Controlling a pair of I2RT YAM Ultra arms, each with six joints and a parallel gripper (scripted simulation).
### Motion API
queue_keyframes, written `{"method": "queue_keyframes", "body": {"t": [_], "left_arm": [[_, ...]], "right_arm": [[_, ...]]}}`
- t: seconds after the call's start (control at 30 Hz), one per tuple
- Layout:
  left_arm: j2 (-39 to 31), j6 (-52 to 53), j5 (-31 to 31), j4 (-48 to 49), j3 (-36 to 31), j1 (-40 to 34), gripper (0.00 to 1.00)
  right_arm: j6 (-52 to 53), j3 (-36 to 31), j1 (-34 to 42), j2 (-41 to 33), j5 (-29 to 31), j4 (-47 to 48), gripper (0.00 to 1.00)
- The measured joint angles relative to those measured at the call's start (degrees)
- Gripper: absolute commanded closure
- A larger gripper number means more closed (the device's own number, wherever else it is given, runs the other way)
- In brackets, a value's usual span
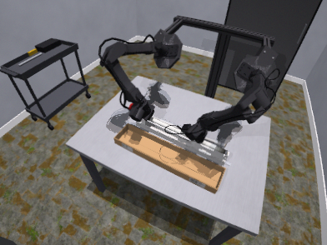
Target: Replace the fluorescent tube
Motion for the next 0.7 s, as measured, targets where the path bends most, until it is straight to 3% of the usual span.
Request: {"method": "queue_keyframes", "body": {"t": [0.7], "left_arm": [[-1.7,-0.85,-0.44,-1.11,-0.96,-0.9,0.89]], "right_arm": [[0.85,-1.01,0.81,-1.84,0.48,-1.11,0.89]]}}
